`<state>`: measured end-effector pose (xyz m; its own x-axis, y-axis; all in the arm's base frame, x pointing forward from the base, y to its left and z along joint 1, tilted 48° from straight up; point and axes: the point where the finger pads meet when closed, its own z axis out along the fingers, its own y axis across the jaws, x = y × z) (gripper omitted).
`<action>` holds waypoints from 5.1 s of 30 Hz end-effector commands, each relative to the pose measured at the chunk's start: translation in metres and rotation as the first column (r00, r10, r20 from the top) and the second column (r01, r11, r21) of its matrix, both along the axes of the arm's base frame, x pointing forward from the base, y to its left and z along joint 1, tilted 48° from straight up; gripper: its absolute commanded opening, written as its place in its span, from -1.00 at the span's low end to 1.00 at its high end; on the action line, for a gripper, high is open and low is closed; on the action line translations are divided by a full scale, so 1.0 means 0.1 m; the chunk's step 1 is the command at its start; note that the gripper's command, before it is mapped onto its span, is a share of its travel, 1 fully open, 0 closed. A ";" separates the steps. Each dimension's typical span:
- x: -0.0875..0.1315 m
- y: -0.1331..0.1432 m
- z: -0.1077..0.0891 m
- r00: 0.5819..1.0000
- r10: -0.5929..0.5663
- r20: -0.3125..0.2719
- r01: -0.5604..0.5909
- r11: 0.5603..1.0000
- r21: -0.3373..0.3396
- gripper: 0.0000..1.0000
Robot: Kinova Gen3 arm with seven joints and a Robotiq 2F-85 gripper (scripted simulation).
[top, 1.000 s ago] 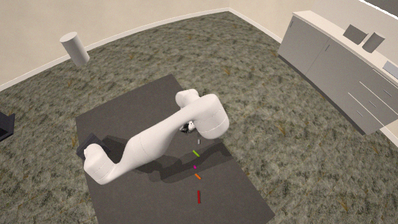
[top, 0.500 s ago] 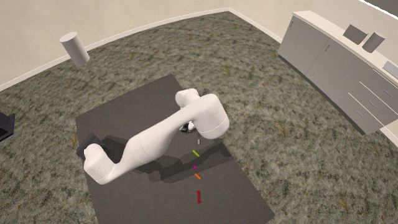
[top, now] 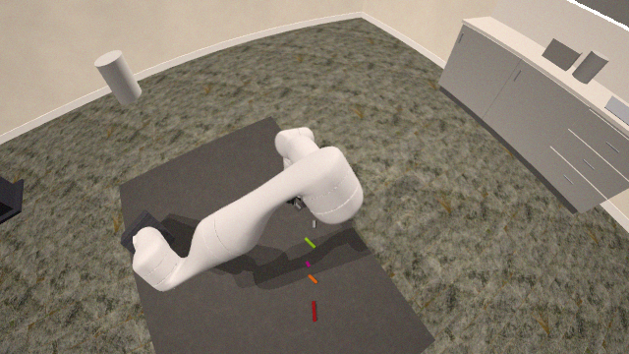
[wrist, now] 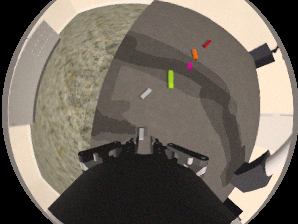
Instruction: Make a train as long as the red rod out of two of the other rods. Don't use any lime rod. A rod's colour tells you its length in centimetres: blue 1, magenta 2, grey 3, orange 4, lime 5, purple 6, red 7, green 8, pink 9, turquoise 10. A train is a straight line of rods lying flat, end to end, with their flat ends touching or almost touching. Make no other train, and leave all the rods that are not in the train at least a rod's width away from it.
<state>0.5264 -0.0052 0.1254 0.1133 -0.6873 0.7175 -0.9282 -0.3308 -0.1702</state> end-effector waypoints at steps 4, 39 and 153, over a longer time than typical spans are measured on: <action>-0.04 0.21 0.22 1.000 0.014 0.017 -0.014 1.000 0.009 -0.52; -0.06 0.25 0.26 1.000 0.012 0.019 -0.013 1.000 0.010 1.00; -1.05 -2.06 1.57 -0.719 -0.592 -0.365 -0.337 -0.164 0.927 1.00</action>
<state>0.4242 -0.2098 0.2795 -0.3096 0.6008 -0.7370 0.8765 0.4808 0.0237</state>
